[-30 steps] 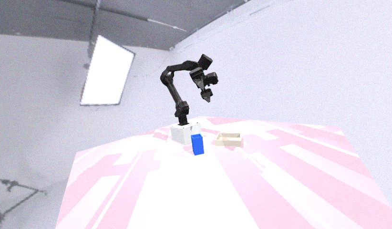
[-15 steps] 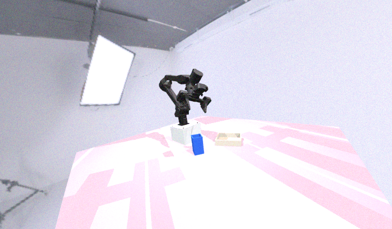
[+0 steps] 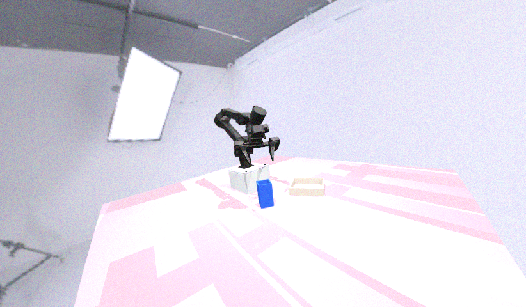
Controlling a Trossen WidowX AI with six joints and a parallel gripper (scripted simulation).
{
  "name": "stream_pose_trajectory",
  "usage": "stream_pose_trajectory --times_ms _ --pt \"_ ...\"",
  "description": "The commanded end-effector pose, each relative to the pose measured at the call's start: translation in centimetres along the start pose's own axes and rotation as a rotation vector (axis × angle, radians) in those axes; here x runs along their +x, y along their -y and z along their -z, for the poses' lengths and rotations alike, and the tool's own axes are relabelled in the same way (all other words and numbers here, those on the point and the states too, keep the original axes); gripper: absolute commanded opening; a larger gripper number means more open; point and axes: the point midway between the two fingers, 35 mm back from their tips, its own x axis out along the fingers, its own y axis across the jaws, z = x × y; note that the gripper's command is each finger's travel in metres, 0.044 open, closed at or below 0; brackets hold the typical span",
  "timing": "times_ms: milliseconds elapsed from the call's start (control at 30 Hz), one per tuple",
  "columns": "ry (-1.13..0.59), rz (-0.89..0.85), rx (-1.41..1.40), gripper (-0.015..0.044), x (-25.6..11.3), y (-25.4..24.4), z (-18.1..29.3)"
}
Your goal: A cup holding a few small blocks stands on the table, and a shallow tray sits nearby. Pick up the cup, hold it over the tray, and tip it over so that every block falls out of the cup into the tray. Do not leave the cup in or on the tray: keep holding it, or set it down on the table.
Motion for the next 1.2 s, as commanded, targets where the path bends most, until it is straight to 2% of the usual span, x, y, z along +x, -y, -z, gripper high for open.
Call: stream_pose_trajectory --times_ms 0,500,1167 --pt "-0.006 -0.001 0.017 0.044 0.4 0.0 0.6" --pt "-0.006 -0.001 0.016 0.044 5.0 -0.1 5.5" --pt "-0.005 -0.001 0.016 0.044 7.4 -0.1 5.1"
